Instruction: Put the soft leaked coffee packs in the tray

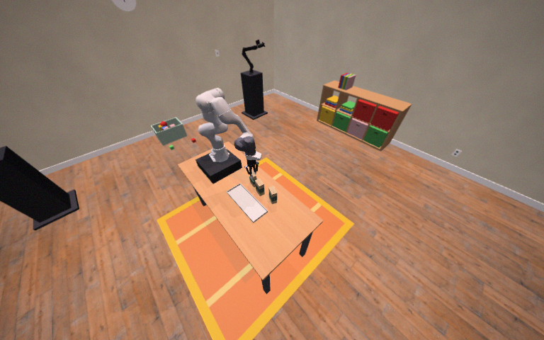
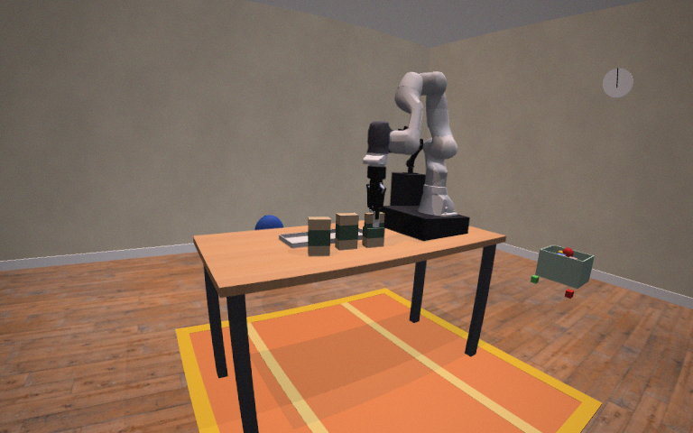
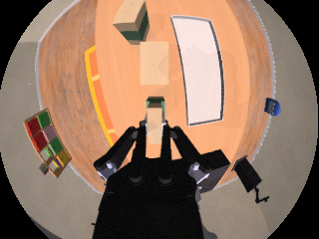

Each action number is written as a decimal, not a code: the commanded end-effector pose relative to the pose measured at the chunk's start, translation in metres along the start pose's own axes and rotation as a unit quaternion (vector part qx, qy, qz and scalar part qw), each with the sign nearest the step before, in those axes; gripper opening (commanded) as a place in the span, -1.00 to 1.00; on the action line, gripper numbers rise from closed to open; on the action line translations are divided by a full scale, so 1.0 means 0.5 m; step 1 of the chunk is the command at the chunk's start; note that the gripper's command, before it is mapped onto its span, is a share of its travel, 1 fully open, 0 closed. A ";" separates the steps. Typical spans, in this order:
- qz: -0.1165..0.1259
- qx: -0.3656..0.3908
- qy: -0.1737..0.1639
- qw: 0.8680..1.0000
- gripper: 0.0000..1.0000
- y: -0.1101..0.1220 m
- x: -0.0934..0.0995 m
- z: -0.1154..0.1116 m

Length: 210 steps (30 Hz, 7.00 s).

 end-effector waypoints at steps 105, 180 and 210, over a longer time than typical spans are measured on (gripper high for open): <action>0.000 -0.002 -0.001 1.000 -0.54 0.304 0.107 0.119; 0.000 -0.002 -0.001 1.000 -0.54 0.329 0.013 0.129; 0.000 -0.002 -0.001 1.000 0.07 0.329 0.013 0.129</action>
Point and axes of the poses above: the point where the finger pads meet when closed, its own x axis back along the fingers, its own y axis across the jaws, z = x × y, the point moved 5 cm from there along x, back along the fingers, and after that the axes turned 11 degrees about -x, right-handed, at the moved point
